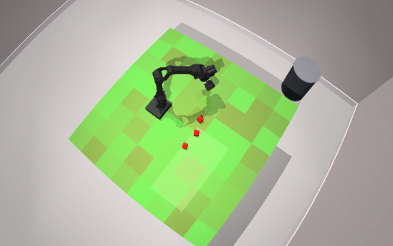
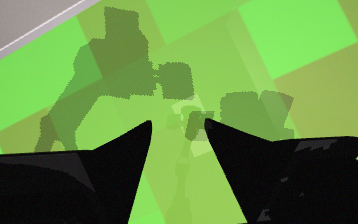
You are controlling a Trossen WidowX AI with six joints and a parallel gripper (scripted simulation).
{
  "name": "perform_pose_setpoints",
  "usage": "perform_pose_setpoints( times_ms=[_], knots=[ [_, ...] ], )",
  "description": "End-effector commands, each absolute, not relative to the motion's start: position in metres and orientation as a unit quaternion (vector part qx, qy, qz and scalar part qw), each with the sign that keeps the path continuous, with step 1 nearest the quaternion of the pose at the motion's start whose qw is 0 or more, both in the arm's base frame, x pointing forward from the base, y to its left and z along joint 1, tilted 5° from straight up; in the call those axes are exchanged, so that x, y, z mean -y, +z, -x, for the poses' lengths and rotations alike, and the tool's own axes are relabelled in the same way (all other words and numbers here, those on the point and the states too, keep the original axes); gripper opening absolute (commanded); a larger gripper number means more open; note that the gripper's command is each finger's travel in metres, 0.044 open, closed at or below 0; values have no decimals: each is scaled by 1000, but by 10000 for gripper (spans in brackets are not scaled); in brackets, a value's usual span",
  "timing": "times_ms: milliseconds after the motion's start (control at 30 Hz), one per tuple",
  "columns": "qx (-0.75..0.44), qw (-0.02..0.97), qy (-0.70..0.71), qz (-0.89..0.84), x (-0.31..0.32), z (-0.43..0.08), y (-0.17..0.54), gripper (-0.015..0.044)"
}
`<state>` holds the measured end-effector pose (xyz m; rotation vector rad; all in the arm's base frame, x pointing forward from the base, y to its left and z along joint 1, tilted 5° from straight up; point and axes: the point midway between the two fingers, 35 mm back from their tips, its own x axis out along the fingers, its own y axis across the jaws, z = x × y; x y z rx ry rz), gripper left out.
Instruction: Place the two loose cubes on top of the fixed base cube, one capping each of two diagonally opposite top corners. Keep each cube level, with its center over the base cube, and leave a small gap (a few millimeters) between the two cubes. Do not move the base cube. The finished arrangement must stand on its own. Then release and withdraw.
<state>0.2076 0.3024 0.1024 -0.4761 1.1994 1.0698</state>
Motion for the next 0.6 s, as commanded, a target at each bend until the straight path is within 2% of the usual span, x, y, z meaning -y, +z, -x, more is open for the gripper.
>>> perform_pose_setpoints(
  times_ms=[0,300,567],
  knots=[
    [-580,701,385,156,-271,-246,100,265],
    [-641,739,202,31,-193,-309,100,265],
    [-666,741,33,-86,-112,-345,101,265]
  ],
)
